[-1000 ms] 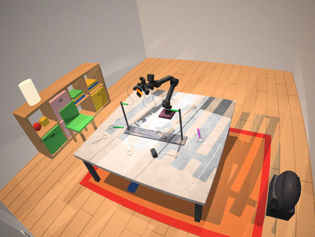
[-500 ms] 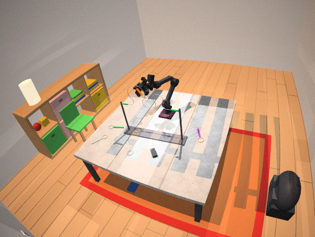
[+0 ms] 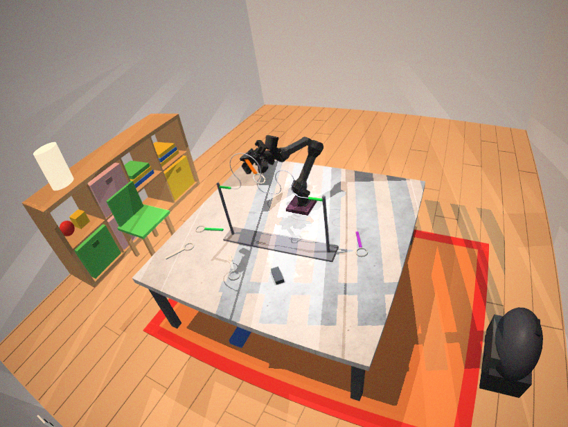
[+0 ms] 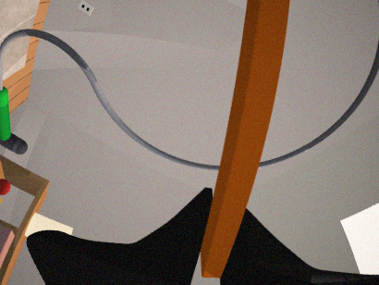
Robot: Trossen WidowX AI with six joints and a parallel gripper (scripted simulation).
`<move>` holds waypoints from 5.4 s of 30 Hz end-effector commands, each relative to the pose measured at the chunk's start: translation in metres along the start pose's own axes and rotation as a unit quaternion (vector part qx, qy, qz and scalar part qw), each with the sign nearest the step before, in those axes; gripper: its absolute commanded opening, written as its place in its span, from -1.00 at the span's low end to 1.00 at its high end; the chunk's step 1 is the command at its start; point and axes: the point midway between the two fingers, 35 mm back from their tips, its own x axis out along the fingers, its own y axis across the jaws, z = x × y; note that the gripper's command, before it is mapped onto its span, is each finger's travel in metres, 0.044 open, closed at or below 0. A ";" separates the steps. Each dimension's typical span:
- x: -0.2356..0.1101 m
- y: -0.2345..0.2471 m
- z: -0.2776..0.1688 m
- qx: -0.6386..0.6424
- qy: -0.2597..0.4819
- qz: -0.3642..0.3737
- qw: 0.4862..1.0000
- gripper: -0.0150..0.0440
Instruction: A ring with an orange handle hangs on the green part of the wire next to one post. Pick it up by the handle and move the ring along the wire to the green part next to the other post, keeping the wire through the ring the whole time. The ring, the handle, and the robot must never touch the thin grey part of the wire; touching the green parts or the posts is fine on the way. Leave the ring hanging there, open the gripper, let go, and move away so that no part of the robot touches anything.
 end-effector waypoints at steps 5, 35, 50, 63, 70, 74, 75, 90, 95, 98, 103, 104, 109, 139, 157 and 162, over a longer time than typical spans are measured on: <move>0.000 0.010 -0.001 0.001 0.001 0.002 1.000 -1.00; -0.023 0.095 0.020 0.237 0.033 0.138 0.961 -1.00; -0.047 0.133 0.053 0.388 0.053 0.225 0.892 -1.00; -0.072 0.153 0.092 0.508 0.068 0.294 0.807 -1.00; -0.085 0.157 0.114 0.567 0.076 0.328 0.752 -1.00; -0.093 0.157 0.128 0.599 0.080 0.346 0.718 -1.00; -0.094 0.157 0.131 0.606 0.081 0.351 0.709 -1.00; -0.119 0.145 0.176 0.701 0.092 0.405 0.580 -1.00; -0.125 0.138 0.188 0.722 0.095 0.417 0.544 -1.00; -0.128 0.134 0.194 0.732 0.096 0.422 0.526 -1.00; -0.132 0.128 0.203 0.745 0.097 0.429 0.502 -1.00; -0.132 0.127 0.204 0.747 0.098 0.430 0.497 -1.00; -0.135 0.121 0.211 0.754 0.099 0.435 0.482 -1.00; -0.151 0.091 0.245 0.786 0.102 0.451 0.410 -1.00; -0.163 0.046 0.276 0.835 0.108 0.478 0.250 -1.00; -0.165 0.029 0.283 0.847 0.109 0.484 0.192 -1.00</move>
